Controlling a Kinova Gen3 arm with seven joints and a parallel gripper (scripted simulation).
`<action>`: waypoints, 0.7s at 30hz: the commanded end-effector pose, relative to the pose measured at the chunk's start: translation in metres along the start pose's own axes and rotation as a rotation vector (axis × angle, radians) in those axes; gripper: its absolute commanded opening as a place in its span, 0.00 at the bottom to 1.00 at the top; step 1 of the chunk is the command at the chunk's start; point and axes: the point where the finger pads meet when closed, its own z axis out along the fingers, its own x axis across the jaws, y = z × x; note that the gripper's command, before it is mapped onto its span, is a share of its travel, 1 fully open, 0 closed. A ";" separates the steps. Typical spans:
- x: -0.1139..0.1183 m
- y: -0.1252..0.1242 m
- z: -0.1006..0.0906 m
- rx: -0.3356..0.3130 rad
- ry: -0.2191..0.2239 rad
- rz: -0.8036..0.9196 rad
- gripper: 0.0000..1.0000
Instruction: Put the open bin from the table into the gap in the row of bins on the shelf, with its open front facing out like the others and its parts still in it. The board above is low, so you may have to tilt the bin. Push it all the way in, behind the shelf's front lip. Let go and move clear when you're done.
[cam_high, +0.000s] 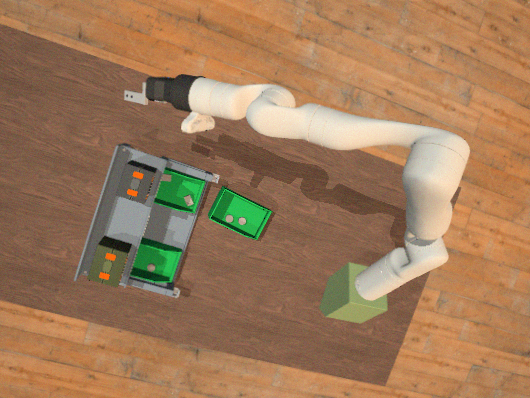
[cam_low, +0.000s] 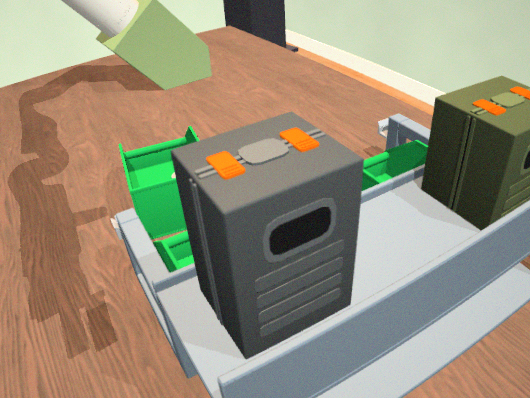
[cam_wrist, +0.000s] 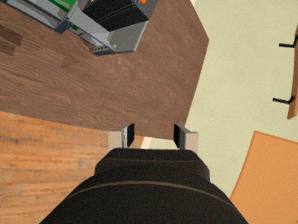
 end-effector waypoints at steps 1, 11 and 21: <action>0.006 -0.006 -0.004 0.008 0.003 -0.012 1.00; 0.001 -0.018 -0.014 0.032 -0.023 -0.047 1.00; -0.004 -0.037 -0.027 0.070 -0.059 -0.100 1.00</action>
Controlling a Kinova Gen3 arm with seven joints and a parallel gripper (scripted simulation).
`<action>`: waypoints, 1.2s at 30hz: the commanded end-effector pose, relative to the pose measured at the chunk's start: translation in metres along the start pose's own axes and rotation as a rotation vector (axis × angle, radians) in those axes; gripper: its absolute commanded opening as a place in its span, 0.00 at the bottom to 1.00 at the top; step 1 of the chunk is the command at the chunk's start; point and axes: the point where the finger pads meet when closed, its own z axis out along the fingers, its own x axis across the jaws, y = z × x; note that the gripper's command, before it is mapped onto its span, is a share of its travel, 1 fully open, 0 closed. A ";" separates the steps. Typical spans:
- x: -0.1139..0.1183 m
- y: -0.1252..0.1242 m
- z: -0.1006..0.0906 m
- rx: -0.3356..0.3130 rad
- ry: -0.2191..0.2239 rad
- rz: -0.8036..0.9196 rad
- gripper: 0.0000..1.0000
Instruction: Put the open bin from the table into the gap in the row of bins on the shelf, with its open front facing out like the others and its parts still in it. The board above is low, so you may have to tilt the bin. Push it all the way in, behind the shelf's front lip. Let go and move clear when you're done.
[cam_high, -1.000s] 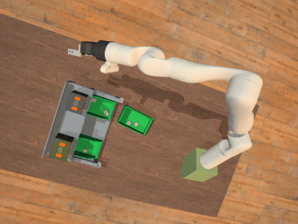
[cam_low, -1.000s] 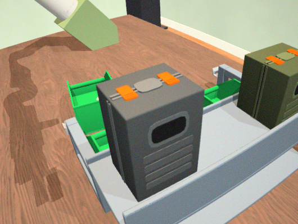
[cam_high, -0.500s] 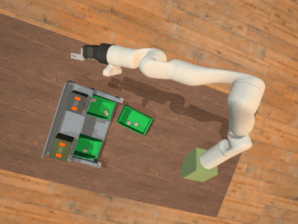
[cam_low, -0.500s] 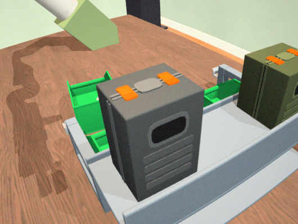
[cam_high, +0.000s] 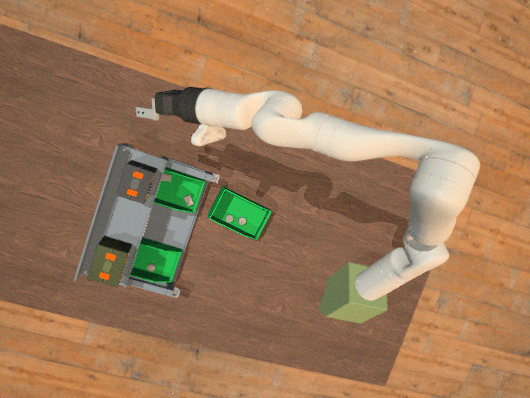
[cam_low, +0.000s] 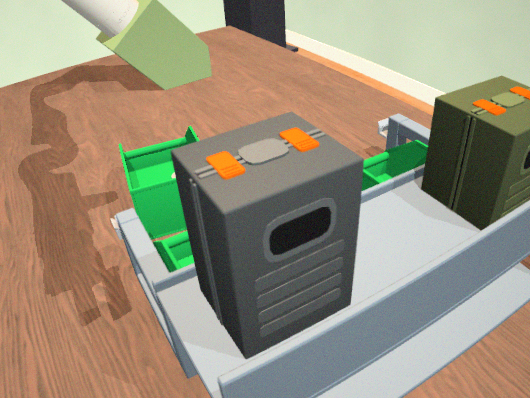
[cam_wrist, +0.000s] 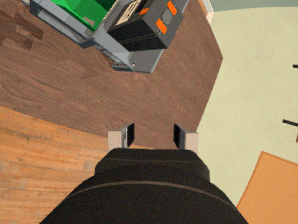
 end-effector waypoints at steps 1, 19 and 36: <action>0.010 -0.009 -0.005 0.010 0.005 -0.017 1.00; -0.004 -0.060 -0.038 0.106 -0.094 -0.157 1.00; -0.019 -0.120 -0.074 0.218 -0.206 -0.317 1.00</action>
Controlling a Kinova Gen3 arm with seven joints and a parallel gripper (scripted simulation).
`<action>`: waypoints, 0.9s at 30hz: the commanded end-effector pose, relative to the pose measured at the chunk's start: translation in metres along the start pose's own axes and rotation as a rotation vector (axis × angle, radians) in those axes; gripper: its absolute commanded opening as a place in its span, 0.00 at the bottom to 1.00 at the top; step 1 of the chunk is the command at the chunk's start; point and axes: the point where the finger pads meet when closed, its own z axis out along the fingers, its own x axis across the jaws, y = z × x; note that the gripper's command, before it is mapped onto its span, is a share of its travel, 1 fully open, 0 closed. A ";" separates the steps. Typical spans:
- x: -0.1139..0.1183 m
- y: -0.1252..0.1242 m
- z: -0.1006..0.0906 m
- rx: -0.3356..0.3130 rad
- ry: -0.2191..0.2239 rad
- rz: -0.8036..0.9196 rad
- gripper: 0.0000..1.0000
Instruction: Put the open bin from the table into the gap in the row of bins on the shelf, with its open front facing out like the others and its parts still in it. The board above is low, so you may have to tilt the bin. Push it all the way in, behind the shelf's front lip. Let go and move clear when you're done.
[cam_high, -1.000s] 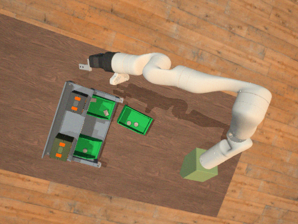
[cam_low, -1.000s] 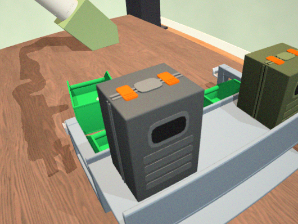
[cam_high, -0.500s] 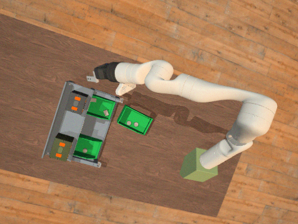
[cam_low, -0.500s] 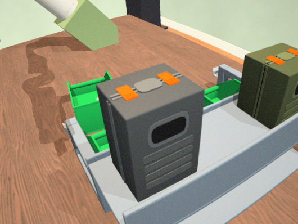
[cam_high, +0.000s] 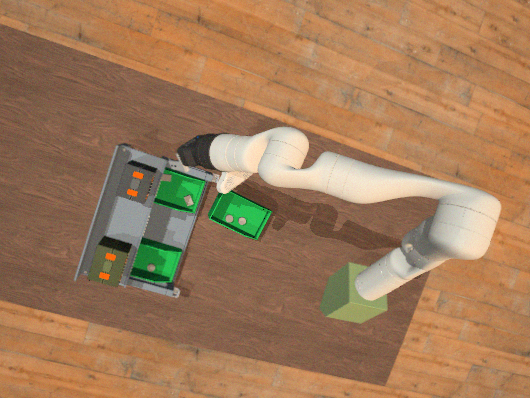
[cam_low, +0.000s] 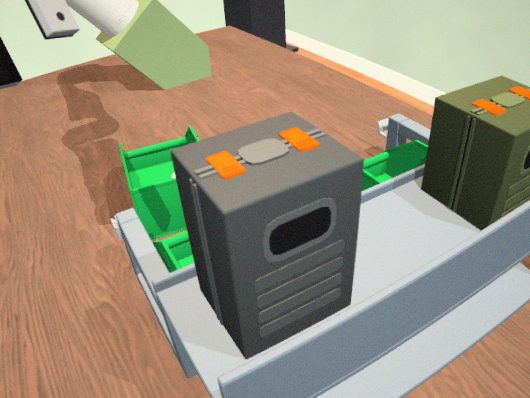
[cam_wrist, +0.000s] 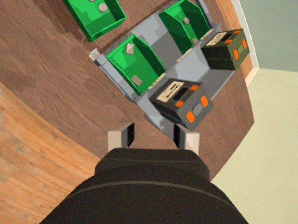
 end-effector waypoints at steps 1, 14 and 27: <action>0.009 -0.013 -0.006 0.015 -0.007 -0.034 1.00; 0.006 -0.070 -0.024 0.107 -0.101 -0.168 1.00; 0.004 -0.124 -0.041 0.194 -0.192 -0.296 1.00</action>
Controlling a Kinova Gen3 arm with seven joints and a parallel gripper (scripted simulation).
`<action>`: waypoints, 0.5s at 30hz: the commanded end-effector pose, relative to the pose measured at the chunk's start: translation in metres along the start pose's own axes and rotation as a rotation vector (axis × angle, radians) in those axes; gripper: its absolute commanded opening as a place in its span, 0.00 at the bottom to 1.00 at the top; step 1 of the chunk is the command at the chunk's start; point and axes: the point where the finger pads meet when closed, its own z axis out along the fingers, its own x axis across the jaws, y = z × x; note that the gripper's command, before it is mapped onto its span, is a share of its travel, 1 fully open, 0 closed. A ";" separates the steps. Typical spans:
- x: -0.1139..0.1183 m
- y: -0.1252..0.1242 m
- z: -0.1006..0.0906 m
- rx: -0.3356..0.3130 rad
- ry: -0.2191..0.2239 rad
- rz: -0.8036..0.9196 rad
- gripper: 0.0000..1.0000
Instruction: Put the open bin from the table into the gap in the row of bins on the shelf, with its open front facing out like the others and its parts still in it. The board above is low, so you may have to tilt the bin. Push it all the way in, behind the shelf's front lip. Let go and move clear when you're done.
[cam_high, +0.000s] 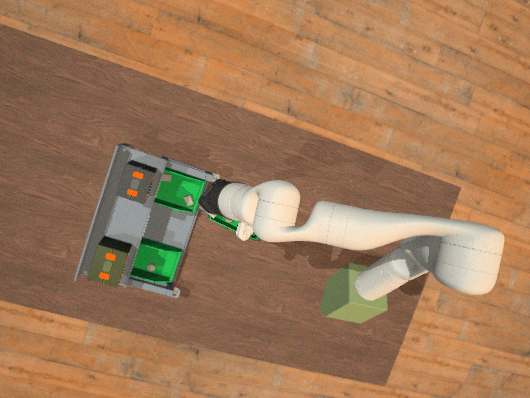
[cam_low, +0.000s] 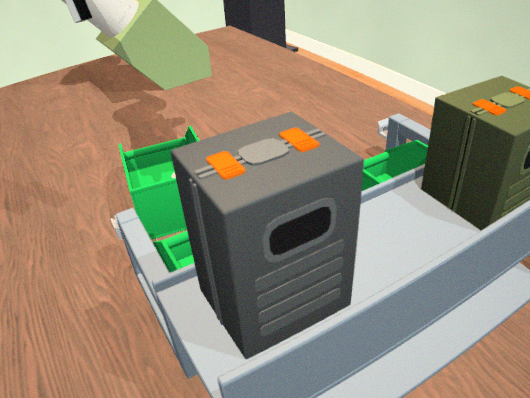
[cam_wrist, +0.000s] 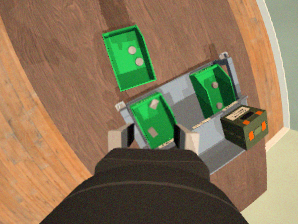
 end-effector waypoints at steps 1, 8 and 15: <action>0.009 -0.012 -0.003 0.011 -0.013 -0.036 1.00; 0.014 -0.034 -0.006 0.045 -0.047 -0.086 1.00; 0.019 -0.060 -0.009 0.088 -0.092 -0.148 1.00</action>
